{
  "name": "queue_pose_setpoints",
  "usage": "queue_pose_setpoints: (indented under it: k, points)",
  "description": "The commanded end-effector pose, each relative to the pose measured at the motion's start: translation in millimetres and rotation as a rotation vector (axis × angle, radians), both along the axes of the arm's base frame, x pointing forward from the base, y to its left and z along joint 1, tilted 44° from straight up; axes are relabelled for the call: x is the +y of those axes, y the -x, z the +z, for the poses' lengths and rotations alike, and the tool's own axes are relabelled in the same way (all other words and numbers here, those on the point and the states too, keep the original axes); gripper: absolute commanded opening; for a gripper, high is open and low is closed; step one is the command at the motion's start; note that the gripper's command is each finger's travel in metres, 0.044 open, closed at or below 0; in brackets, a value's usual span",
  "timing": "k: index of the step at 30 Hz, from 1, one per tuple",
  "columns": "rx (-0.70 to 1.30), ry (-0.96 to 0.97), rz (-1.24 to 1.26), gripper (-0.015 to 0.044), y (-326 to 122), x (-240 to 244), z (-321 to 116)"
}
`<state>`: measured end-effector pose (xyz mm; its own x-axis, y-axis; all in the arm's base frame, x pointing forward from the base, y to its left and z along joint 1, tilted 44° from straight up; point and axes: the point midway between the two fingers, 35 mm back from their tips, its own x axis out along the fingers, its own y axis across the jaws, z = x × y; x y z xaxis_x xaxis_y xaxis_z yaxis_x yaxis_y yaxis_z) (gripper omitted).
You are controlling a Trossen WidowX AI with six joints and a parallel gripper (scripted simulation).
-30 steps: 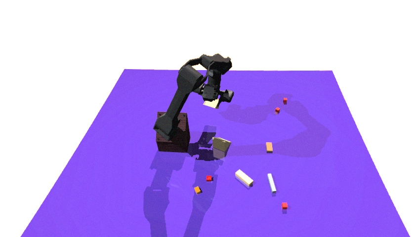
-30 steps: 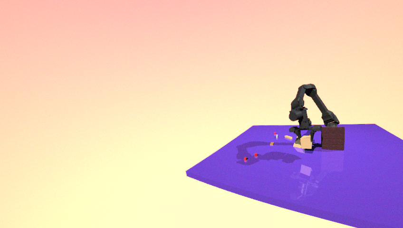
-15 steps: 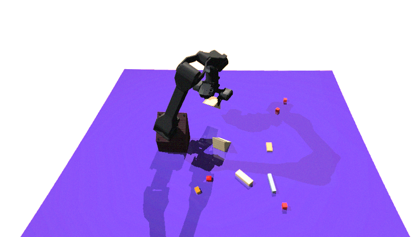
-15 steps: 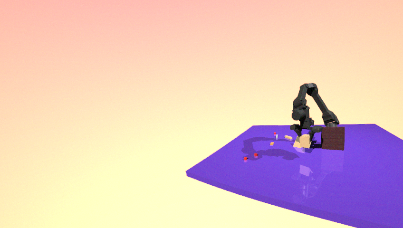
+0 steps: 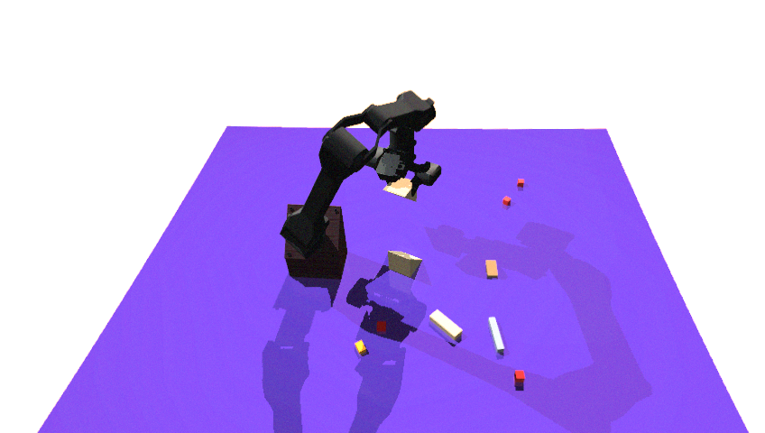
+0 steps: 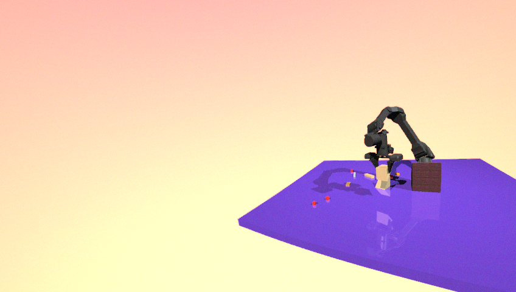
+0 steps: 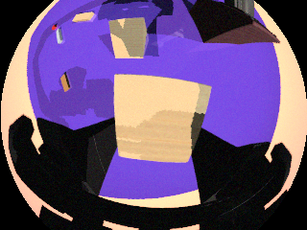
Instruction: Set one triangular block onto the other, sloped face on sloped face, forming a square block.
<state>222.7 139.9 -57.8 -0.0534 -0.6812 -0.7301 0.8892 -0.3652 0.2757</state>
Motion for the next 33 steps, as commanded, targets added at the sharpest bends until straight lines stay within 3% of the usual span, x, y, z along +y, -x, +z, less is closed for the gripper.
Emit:
queue_pose_setpoints:
  k: [1, 16, 33]
  points:
    - [-0.010, -0.004, 0.005, 0.0000, -13.8, -4.8, 18.8]
    - [-0.011, 0.005, 0.004, 0.0000, -40.6, -35.3, 70.0]
    - [-0.011, 0.005, 0.004, 0.0000, -29.7, -80.3, 41.0]
